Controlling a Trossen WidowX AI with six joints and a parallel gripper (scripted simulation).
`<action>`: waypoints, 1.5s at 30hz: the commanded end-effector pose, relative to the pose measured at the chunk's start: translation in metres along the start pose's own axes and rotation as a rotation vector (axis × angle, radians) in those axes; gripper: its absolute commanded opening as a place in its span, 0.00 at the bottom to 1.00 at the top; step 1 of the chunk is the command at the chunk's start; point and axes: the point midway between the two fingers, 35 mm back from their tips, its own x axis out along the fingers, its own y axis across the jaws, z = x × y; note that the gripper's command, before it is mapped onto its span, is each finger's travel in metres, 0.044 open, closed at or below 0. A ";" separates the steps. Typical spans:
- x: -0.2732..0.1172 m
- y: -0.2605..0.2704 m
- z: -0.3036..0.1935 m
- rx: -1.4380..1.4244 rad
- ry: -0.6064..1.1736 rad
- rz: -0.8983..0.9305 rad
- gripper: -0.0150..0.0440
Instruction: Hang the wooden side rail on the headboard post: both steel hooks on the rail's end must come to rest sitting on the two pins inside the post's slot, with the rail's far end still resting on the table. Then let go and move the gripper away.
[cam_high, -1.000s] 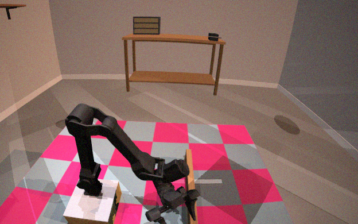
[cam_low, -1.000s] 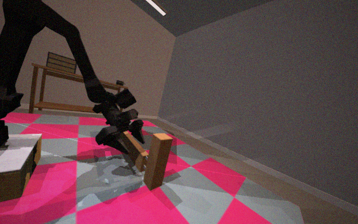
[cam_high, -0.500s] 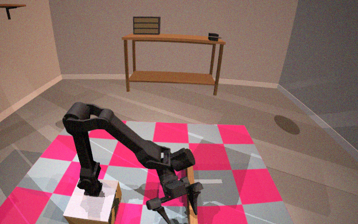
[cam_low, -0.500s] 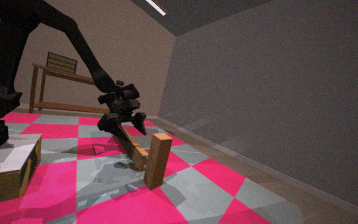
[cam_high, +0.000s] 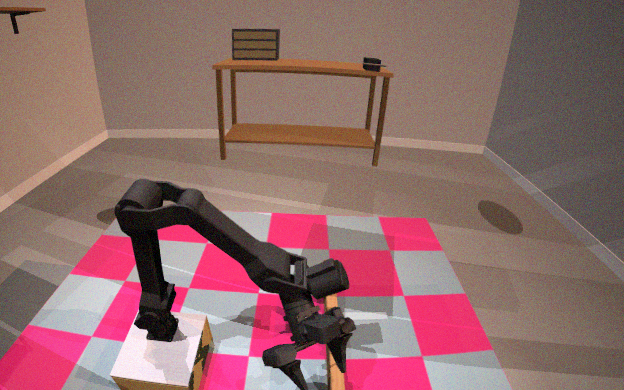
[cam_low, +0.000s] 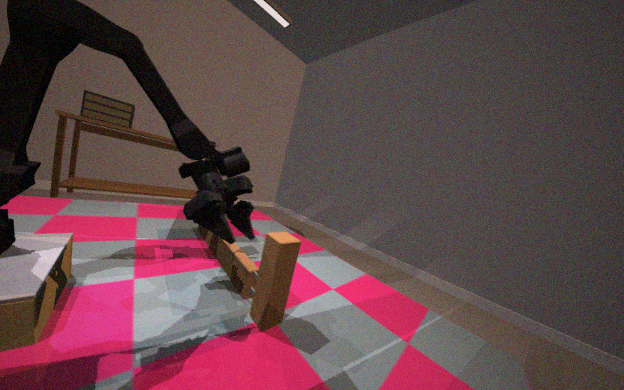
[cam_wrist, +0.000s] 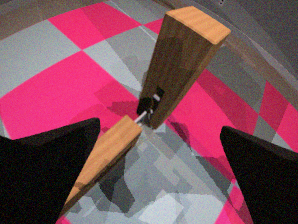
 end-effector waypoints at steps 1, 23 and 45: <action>0.003 0.014 0.004 -0.273 0.076 0.051 1.00; -0.016 0.056 0.010 -1.885 0.248 0.834 1.00; -0.006 0.066 -0.012 -2.198 0.114 1.117 1.00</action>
